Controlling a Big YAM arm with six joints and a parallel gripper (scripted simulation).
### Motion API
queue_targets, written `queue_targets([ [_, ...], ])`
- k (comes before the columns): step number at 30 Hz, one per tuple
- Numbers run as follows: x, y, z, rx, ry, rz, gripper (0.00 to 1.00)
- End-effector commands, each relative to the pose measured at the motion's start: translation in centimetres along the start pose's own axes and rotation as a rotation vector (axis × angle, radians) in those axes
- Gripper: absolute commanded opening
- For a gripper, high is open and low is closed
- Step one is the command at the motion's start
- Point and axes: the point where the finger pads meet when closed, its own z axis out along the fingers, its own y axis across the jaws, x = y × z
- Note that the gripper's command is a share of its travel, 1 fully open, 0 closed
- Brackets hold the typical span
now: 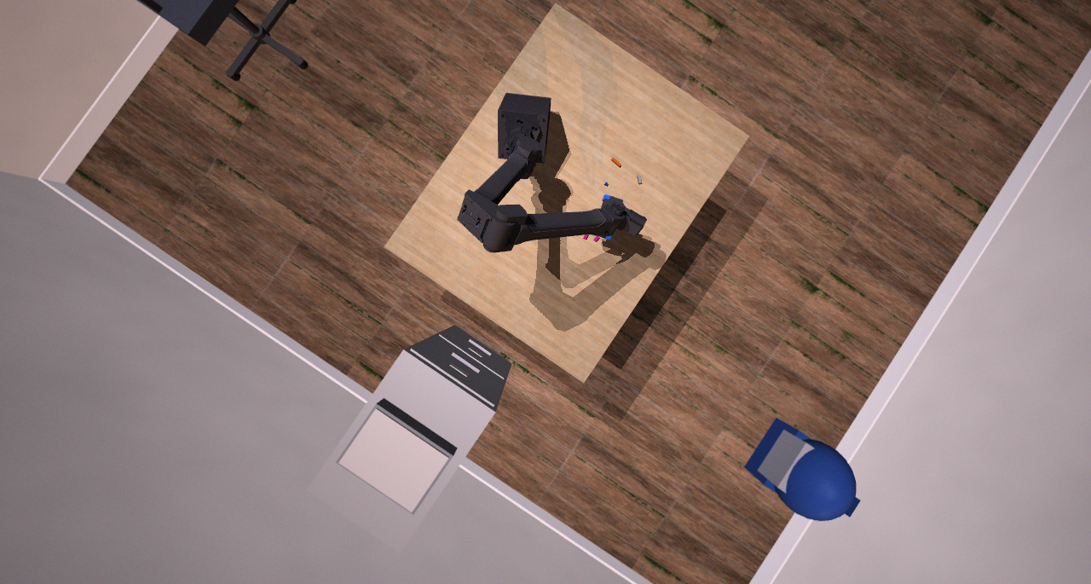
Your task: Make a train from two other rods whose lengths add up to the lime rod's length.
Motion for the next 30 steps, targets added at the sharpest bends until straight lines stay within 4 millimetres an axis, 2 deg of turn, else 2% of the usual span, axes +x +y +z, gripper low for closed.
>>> queue_targets([
  [1,-2.3,0.3,-1.1,-0.002,-0.040,-0.121,1.00],
  [2,-2.3,0.3,-1.1,-0.002,-0.041,-0.120,1.00],
  [3,-2.4,0.8,-1.1,-0.001,-0.038,-0.203,1.00],
  [6,-2.6,0.7,-1.2,-0.002,-0.046,-0.197,1.00],
  [7,-2.7,1.4,-1.1,-0.001,-0.038,-0.291,1.00],
  [11,-2.9,1.1,-1.5,0.001,-0.054,-0.276,1.00],
  [12,-3.0,2.1,-1.1,0.001,-0.040,-0.384,1.00],
  [16,-3.0,2.1,-1.1,-0.002,-0.042,-0.383,1.00],
  [17,-3.2,2.8,-1.1,0.000,-0.038,-0.485,1.00],
  [20,-3.2,2.8,-1.1,-0.002,-0.041,-0.484,1.00],
  [22,-3.4,2.1,-1.6,0.004,-0.054,-0.465,1.00],
  [23,-3.4,3.5,-1.1,0.001,-0.037,-0.590,1.00],
  [28,-3.1,3.5,-1.1,-0.001,-0.041,-0.588,1.00],
  [29,-3.6,4.2,-1.1,0.002,-0.037,-0.697,1.00],
  [30,-3.7,4.2,-1.1,0.001,-0.042,-0.694,1.00],
])
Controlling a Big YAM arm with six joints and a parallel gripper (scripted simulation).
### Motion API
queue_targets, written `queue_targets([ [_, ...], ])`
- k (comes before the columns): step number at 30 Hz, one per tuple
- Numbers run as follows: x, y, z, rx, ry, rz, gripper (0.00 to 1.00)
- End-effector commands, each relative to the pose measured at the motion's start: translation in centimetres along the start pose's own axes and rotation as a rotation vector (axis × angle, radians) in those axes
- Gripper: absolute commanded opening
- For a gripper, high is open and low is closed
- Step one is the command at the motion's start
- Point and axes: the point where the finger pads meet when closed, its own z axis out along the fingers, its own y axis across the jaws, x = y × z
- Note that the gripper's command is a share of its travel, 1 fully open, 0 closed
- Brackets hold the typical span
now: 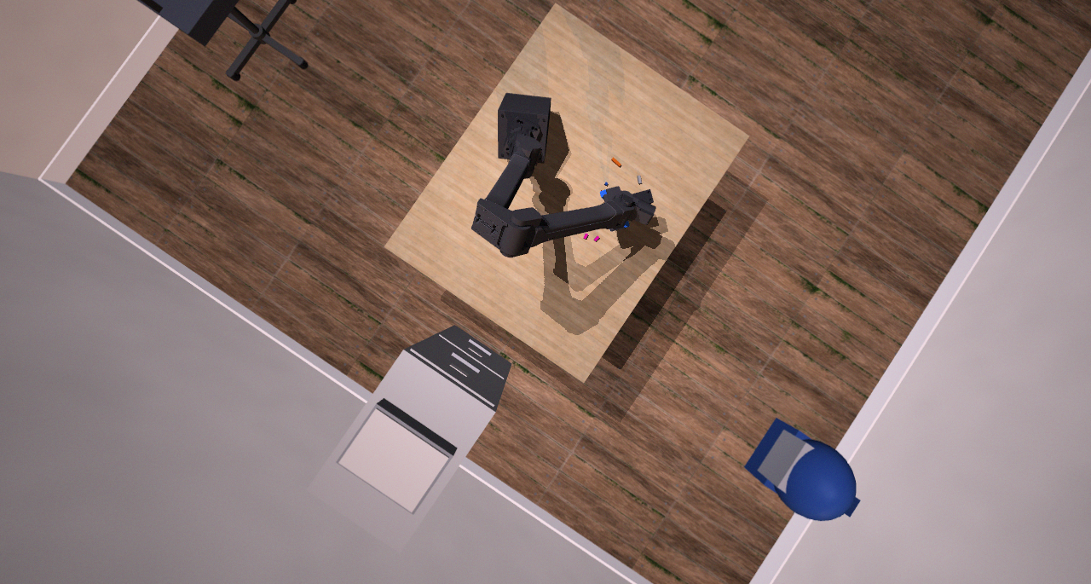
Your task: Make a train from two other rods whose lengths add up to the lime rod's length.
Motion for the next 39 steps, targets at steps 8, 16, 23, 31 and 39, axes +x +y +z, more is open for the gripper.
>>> queue_targets([
  [8,-2.8,0.0,-1.1,0.017,-0.037,-0.213,1.00],
  [16,-3.2,0.2,-1.5,0.028,-0.044,-0.313,1.00],
  [23,-3.6,1.4,-1.0,0.016,-0.030,-0.441,1.00],
  [31,-4.2,1.2,-1.4,0.028,-0.037,-0.530,1.00],
  [39,-5.6,2.7,-1.2,0.026,-0.026,-0.758,1.00],
])
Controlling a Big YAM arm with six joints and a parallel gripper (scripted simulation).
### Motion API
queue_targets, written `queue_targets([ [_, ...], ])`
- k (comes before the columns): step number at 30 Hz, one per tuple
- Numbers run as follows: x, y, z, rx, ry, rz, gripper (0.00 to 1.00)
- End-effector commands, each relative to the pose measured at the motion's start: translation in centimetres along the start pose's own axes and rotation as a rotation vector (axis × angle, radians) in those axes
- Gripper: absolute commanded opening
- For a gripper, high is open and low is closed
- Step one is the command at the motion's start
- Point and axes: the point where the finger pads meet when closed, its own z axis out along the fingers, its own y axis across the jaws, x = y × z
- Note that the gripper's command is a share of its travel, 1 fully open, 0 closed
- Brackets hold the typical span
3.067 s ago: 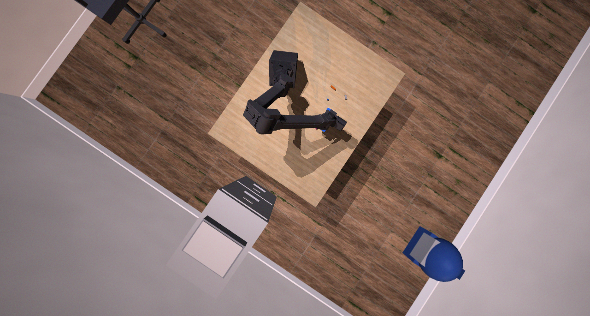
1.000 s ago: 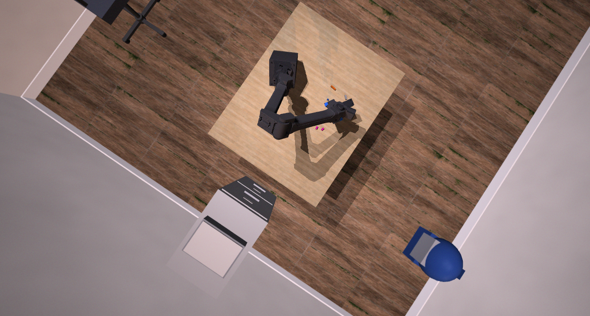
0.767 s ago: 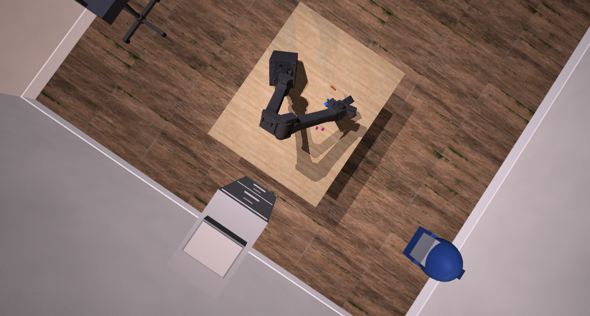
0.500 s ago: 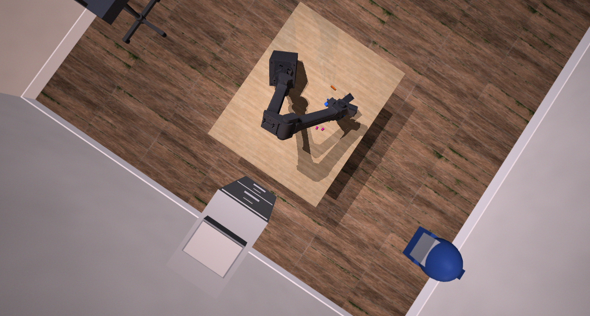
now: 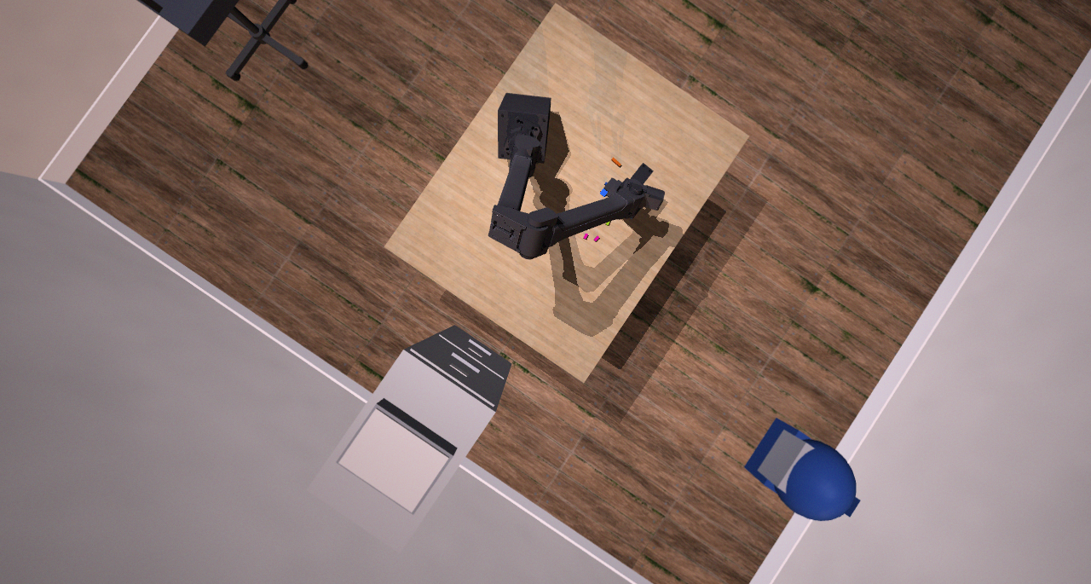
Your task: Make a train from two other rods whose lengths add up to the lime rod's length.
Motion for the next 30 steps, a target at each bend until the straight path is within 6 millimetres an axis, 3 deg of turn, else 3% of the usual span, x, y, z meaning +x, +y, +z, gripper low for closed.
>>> queue_targets([
  [1,-1.8,-1.4,-1.1,0.031,-0.021,-0.122,1.00],
  [5,-1.7,-1.1,-1.0,0.028,-0.020,-0.125,1.00],
  [6,-2.5,-1.3,-1.1,0.030,-0.015,-0.224,1.00],
  [11,-2.2,-1.7,-1.6,0.049,-0.024,-0.204,1.00],
  [12,-3.2,-1.2,-1.1,0.035,-0.014,-0.315,1.00],
  [22,-3.7,-1.0,-1.3,0.038,-0.015,-0.401,1.00],
  [23,-4.4,-0.8,-1.2,0.034,-0.009,-0.488,1.00],
  [26,-4.5,-1.0,-1.2,0.038,-0.013,-0.484,1.00],
  [30,-5.4,-0.6,-1.2,0.036,-0.005,-0.628,1.00],
])
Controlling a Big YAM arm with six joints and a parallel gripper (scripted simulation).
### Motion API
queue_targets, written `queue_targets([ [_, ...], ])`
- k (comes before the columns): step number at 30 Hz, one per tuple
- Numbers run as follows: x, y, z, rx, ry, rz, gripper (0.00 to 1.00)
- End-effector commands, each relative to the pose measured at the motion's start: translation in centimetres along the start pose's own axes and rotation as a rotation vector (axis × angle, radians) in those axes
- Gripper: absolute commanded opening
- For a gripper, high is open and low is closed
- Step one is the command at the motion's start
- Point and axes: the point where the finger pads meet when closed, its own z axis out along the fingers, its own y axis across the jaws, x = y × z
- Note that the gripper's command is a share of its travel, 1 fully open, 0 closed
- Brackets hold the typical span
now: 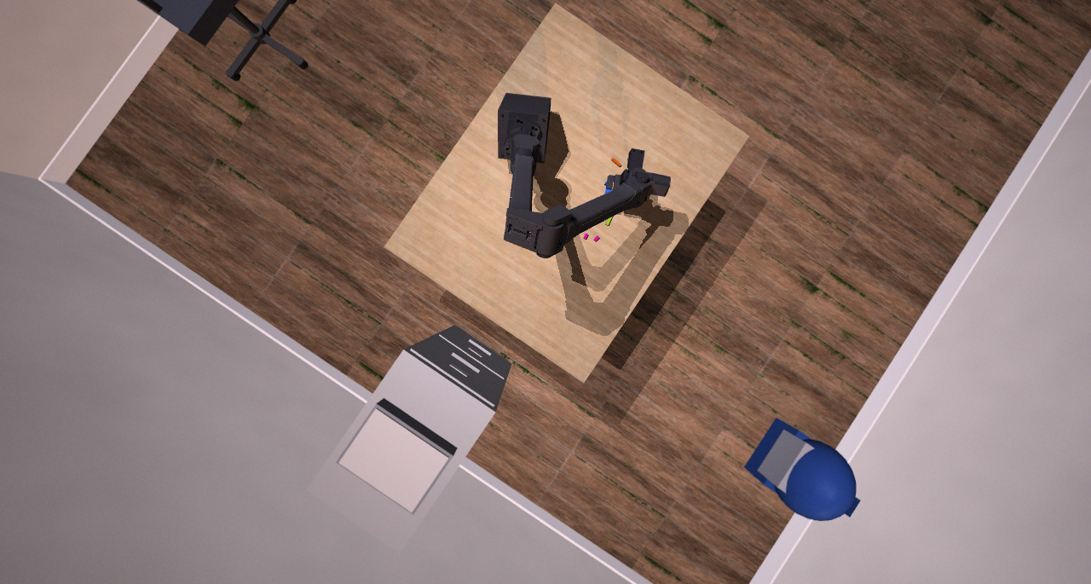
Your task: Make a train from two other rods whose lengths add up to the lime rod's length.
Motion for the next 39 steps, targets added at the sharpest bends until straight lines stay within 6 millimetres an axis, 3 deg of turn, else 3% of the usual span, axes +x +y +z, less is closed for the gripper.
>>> queue_targets([
  [1,-0.9,-2.1,-1.2,0.039,-0.003,-0.117,1.00],
  [10,-2.3,-2.4,-1.3,0.038,0.006,-0.325,1.00],
  [39,-2.5,-2.5,-1.4,0.042,0.008,-0.354,1.00],
])
